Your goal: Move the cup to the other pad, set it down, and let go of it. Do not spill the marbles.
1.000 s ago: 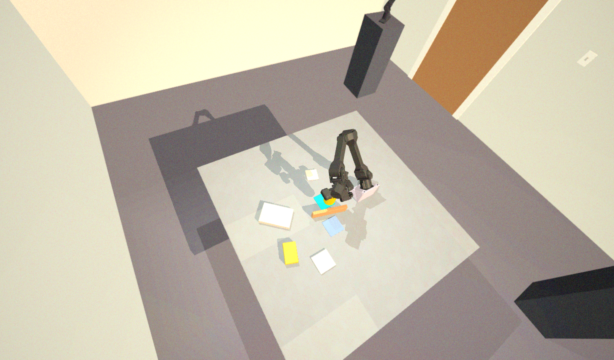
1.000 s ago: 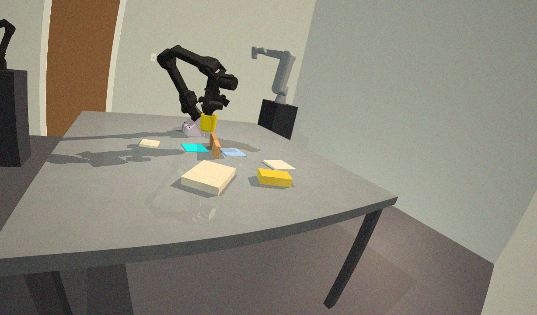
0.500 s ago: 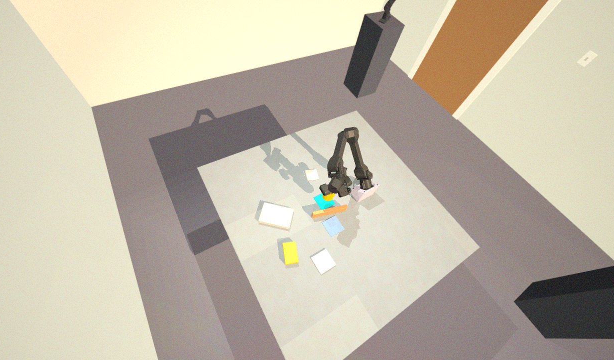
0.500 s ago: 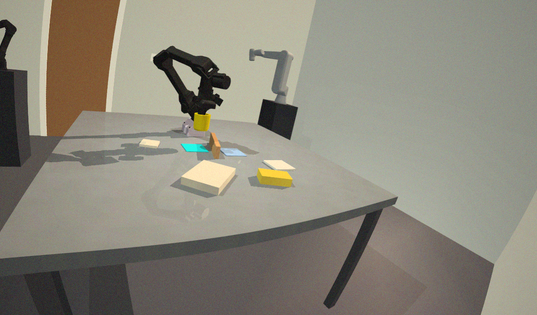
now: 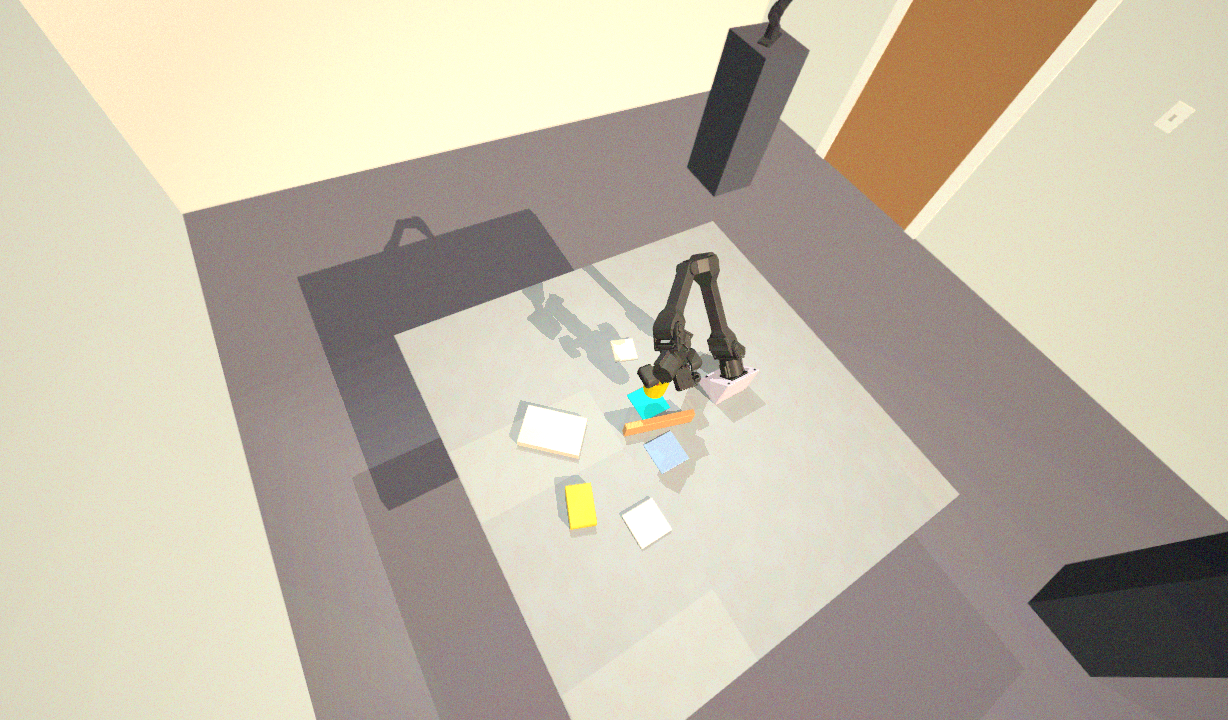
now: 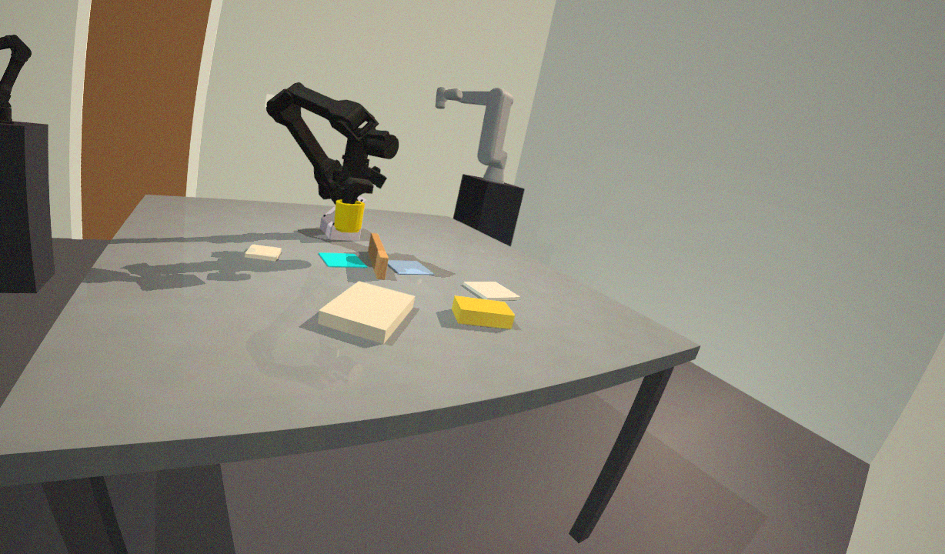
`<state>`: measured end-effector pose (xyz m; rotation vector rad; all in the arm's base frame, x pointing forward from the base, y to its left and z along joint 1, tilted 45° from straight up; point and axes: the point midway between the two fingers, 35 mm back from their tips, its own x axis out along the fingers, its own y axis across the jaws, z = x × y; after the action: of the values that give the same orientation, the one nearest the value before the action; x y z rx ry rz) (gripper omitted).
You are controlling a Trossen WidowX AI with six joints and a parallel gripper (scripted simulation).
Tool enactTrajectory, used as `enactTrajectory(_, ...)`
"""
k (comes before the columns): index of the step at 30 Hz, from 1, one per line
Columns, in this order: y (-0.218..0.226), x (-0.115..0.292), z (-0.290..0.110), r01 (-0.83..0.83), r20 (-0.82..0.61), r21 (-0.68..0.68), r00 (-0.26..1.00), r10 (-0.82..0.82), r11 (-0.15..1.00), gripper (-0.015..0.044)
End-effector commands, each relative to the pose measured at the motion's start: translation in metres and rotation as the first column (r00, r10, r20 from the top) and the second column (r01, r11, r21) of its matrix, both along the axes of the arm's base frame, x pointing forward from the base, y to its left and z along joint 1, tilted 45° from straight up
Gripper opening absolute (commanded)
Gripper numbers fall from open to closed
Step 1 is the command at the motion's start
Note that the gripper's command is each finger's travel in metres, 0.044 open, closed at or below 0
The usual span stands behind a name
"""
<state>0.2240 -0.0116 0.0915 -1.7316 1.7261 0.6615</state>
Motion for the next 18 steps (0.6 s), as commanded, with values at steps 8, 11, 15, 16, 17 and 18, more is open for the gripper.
enactTrajectory(8, -0.011, 0.0, -0.01, -0.001, -0.003, -0.006, 1.0, 0.001, 1.0, 0.0)
enactTrajectory(11, -0.014, 0.0, -0.013, -0.001, -0.003, -0.006, 1.0, 0.001, 1.0, 0.0)
enactTrajectory(15, -0.018, 0.001, -0.017, -0.001, -0.003, -0.006, 1.0, 0.001, 1.0, 0.0)
enactTrajectory(16, -0.019, 0.001, -0.018, -0.001, -0.003, -0.006, 1.0, 0.001, 1.0, 0.0)
enactTrajectory(17, -0.02, 0.001, -0.019, -0.001, -0.003, -0.006, 1.0, 0.001, 1.0, 0.0)
enactTrajectory(18, -0.021, 0.001, -0.02, -0.001, -0.003, -0.006, 1.0, 0.001, 1.0, 0.0)
